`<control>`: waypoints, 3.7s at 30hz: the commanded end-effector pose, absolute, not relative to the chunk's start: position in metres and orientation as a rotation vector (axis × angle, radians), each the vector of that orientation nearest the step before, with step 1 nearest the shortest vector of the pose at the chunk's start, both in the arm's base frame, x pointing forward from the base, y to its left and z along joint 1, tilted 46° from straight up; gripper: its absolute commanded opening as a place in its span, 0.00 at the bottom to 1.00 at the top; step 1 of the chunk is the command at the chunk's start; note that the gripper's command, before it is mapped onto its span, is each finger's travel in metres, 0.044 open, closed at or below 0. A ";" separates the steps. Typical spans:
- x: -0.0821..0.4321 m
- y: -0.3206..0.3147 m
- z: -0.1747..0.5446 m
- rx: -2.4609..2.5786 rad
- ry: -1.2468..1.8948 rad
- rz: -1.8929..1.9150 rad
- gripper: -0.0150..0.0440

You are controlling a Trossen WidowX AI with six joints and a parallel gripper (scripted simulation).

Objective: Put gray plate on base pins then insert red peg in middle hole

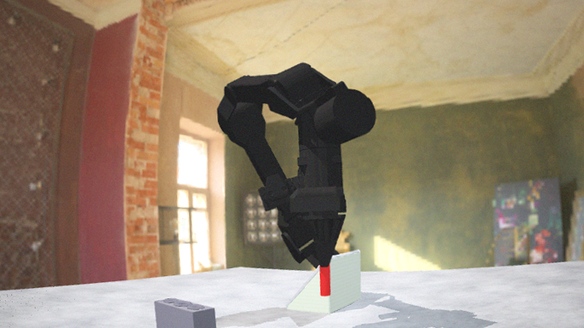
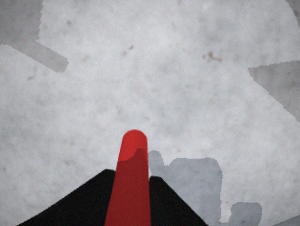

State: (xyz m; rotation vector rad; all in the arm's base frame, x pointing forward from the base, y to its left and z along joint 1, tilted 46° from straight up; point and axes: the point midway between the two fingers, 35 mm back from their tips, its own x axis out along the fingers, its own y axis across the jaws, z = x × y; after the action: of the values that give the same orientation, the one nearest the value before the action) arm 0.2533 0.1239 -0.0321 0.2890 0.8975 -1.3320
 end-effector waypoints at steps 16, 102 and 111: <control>0.290 0.099 -0.003 0.296 0.907 -1.324 0.25; 0.356 -0.002 0.093 0.294 0.883 -1.339 0.25; 0.356 -0.002 0.093 0.294 0.883 -1.339 0.25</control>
State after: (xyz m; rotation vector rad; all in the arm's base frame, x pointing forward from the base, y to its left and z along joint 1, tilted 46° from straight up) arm 0.3549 -0.0023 0.0926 0.2954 0.8844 -1.3420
